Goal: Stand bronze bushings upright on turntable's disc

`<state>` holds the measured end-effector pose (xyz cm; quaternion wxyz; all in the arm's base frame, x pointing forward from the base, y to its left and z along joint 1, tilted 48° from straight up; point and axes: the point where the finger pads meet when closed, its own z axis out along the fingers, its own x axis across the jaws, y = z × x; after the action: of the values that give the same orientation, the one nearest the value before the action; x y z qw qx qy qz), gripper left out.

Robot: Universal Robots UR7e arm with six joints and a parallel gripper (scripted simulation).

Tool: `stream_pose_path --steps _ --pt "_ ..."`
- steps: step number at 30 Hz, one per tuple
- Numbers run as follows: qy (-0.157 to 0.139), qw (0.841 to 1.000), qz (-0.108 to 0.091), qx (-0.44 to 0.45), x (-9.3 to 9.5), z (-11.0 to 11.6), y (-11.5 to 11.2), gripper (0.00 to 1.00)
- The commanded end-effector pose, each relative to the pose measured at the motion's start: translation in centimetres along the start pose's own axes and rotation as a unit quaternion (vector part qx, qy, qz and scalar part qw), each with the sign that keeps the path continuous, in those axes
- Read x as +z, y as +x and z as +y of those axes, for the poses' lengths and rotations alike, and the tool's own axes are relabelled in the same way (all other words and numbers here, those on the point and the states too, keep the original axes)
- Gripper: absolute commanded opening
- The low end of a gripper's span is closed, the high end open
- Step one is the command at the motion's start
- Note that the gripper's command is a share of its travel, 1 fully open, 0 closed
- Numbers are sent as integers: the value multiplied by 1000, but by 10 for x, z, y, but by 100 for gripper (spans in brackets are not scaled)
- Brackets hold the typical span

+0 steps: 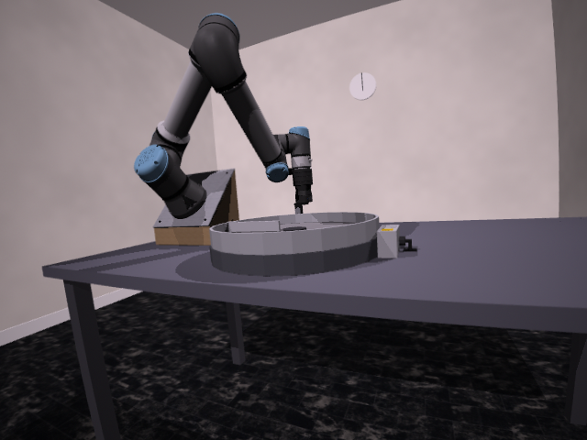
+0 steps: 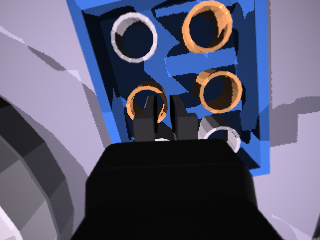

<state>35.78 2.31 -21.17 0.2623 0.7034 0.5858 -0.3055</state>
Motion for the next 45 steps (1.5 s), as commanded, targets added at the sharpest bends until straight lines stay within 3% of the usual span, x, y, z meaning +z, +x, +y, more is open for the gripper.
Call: stream_pose_path --steps 1,24,45 --pt "1 1000 -1 -1 1 -2 0 36" --pt "2 1000 -1 -2 25 -3 -1 36" --pt "1 1000 -1 -2 25 -2 0 36"
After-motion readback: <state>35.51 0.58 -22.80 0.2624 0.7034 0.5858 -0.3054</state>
